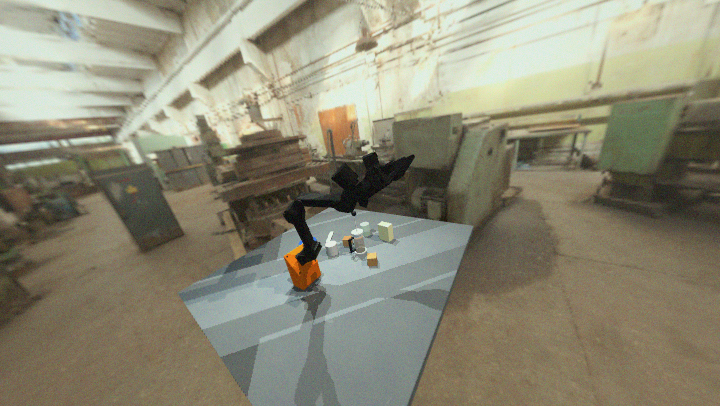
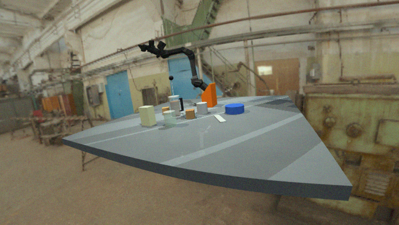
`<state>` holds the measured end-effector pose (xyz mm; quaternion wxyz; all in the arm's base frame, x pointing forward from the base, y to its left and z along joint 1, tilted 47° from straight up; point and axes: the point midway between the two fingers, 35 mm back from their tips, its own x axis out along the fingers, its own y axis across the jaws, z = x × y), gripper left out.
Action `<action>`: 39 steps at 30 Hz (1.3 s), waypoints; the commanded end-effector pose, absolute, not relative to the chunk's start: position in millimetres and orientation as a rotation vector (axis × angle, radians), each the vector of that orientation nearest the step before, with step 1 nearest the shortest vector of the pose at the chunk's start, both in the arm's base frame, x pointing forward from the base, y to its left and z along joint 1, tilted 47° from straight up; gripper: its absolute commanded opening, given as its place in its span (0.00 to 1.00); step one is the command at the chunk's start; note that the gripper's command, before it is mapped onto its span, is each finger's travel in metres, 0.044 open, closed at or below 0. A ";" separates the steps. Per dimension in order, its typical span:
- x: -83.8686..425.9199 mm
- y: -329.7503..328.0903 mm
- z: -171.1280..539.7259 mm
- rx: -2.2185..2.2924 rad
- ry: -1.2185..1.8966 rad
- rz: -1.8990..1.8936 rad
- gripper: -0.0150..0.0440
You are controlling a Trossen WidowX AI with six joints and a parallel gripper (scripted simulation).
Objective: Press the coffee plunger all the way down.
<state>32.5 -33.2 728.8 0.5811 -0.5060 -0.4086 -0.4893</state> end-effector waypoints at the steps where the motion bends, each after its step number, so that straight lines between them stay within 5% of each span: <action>1: 55.3 -78.7 713.8 -0.969 -0.915 -1.081 1.00; 13: 133.6 -135.9 660.9 -0.559 -0.768 -0.900 1.00; 22: 238.9 -147.6 569.7 -0.247 -0.473 -0.748 1.00; 31: 325.5 -98.0 442.2 -0.054 -0.080 -0.648 1.00; 39: 342.6 -13.4 323.9 -0.140 0.260 -0.598 1.00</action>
